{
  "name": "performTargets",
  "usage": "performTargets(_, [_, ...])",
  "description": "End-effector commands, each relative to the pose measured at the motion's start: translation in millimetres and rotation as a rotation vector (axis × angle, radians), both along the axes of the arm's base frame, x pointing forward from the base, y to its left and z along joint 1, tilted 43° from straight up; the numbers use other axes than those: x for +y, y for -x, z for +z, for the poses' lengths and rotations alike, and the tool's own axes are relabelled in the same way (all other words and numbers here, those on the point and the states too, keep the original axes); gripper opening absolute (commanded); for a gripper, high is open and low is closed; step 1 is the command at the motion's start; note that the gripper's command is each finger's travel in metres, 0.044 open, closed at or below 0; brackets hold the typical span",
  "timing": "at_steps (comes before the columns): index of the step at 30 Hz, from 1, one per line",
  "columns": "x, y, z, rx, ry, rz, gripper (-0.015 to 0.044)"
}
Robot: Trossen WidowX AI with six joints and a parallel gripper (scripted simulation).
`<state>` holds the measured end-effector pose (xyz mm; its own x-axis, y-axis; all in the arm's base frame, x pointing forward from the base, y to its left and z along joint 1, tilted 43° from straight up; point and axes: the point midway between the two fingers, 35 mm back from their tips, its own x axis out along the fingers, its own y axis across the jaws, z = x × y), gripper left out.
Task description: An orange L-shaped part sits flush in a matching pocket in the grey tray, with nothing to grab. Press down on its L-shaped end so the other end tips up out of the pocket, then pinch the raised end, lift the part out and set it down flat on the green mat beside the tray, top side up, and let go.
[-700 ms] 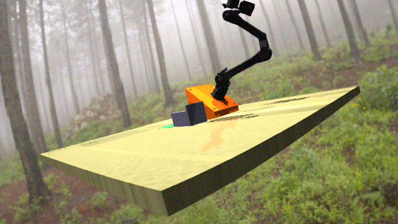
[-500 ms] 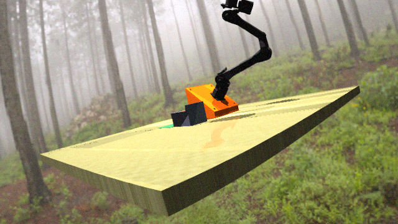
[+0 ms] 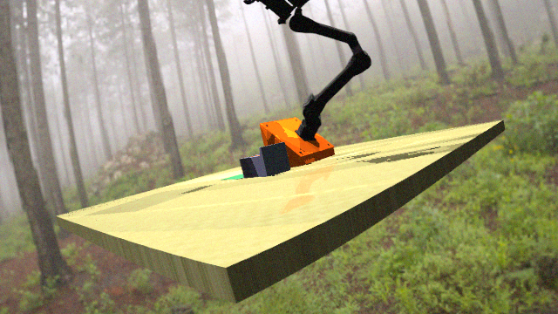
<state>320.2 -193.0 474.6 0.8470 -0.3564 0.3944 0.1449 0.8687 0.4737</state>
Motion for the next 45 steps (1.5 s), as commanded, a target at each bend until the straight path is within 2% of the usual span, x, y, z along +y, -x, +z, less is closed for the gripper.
performTargets(1, [9, -43, -67, 0.279, -0.038, 0.082, 0.018])
performTargets(7, [44, -74, -176, 0.706, -0.063, 0.26, 0.018])
performTargets(12, [90, -70, -259, 1.036, -0.09, 0.472, 0.018])
performTargets(19, [163, -21, -343, 1.451, -0.148, 0.845, 0.018])
performTargets(26, [231, 57, -370, 1.792, -0.282, 1.281, 0.018])
performTargets(29, [240, 70, -369, 1.838, -0.316, 1.354, 0.018])
performTargets(37, [242, 70, -371, 1.838, -0.316, 1.353, 0.018])
performTargets(45, [287, 81, -422, 1.836, -0.316, 1.356, 0.018])
